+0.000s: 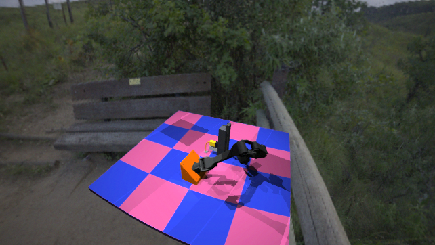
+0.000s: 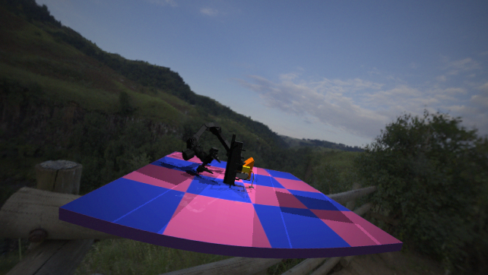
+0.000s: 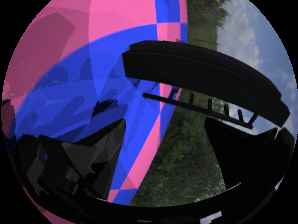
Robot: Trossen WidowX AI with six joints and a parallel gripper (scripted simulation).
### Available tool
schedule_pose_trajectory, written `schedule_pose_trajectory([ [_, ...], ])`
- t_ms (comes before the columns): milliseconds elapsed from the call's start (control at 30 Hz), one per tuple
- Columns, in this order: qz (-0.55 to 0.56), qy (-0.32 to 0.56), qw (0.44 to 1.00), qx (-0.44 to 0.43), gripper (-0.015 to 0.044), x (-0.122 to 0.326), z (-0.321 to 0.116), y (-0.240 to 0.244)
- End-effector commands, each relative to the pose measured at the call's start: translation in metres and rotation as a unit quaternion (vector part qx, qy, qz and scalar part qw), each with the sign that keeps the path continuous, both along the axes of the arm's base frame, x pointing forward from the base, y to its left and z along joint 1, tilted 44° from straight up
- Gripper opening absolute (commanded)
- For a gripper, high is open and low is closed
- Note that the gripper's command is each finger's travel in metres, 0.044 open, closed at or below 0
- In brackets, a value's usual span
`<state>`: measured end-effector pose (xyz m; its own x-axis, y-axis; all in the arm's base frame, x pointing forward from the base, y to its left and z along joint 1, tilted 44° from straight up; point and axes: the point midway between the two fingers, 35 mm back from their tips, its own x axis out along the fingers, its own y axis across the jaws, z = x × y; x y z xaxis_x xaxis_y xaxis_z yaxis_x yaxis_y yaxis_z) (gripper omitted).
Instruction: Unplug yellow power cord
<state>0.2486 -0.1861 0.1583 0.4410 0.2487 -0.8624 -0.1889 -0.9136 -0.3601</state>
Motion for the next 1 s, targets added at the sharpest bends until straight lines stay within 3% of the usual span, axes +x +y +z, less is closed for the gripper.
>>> schedule_pose_trajectory([
  [0, 0.002, -0.001, 1.0, -0.002, 0.0374, 0.0, 0.0, 0.0],
  [267, 0.165, -0.033, 0.978, -0.12, 0.0164, 0.017, -0.004, -0.001],
  [567, 0.411, -0.068, 0.865, -0.28, 0.016, 0.054, -0.011, 0.006],
  [967, 0.659, -0.088, 0.609, -0.432, 0.016, 0.104, -0.015, 0.027],
])
